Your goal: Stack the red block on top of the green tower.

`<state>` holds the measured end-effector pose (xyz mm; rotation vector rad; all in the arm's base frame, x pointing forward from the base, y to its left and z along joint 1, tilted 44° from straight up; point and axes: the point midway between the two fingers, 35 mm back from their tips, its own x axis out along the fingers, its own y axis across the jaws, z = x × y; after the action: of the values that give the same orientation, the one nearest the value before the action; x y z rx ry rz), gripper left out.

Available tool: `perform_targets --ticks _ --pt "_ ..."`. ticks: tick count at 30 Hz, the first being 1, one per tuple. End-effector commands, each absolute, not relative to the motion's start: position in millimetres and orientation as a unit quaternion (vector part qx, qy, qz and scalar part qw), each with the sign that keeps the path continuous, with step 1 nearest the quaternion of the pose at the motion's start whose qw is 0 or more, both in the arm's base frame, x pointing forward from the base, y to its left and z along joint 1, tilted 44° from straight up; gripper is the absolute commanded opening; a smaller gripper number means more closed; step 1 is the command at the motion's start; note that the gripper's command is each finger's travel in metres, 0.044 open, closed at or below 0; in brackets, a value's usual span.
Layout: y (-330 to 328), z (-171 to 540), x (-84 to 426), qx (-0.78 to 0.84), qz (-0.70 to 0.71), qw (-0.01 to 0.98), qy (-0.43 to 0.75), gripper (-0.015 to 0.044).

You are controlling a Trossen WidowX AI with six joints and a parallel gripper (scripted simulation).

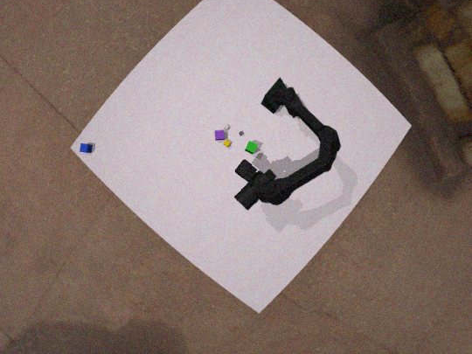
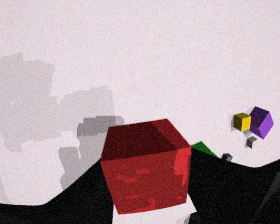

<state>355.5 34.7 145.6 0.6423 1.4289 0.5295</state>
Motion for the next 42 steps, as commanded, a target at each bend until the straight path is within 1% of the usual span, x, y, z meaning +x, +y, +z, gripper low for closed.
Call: perform_targets --ticks 1,9,34,42 --pt "31 151 355 0.283 0.238 0.678 0.635 0.0000" --pt "22 144 348 0.282 0.237 0.679 0.635 0.0000" --pt "-30 82 255 0.283 0.236 0.677 0.637 0.0000" --pt "-25 76 254 0.283 0.236 0.677 0.637 0.0000"
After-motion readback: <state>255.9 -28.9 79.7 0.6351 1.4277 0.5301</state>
